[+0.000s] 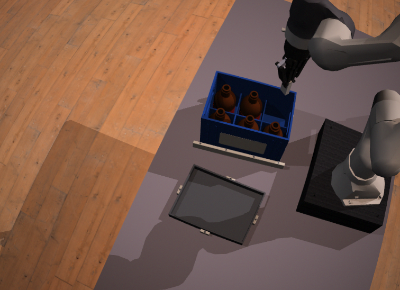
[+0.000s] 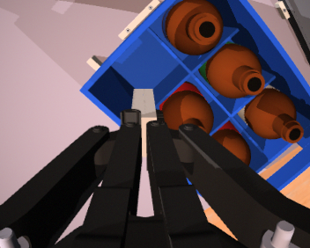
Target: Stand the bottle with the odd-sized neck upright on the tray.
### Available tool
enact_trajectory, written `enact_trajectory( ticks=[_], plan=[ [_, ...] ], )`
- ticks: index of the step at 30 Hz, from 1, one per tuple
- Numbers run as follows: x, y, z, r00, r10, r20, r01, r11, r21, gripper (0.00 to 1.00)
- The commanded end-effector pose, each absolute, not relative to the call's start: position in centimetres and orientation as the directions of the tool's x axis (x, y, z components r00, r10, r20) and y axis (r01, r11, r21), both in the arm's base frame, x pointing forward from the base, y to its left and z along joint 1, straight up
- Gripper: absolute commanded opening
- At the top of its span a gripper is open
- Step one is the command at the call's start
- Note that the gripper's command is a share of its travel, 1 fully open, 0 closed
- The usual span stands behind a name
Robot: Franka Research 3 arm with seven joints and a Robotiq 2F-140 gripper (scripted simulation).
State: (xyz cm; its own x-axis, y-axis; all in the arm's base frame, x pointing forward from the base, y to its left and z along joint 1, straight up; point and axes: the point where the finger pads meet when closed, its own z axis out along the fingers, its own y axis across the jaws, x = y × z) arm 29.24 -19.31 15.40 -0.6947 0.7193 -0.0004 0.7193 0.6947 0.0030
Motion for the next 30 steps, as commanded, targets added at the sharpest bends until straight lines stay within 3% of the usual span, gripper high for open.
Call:
enact_trajectory(
  ticks=[1,8,15,23,24,30],
  plan=[
    [29.3,-19.3,15.6,-0.69,0.724,-0.001,0.724,0.69,0.005,0.1],
    [29.5,-18.5,15.6,-0.69,0.724,0.0,0.724,0.69,0.006,0.1],
    [29.8,-10.5,15.6,-0.69,0.724,0.0,0.724,0.69,0.005,0.1],
    [29.7,-10.4,15.6,-0.69,0.724,-0.001,0.724,0.69,0.005,0.1],
    [29.7,-10.4,15.6,-0.69,0.724,-0.001,0.724,0.69,0.005,0.44],
    [29.7,-10.4,15.6,-0.69,0.724,-0.001,0.724,0.69,0.005,0.44]
  ],
)
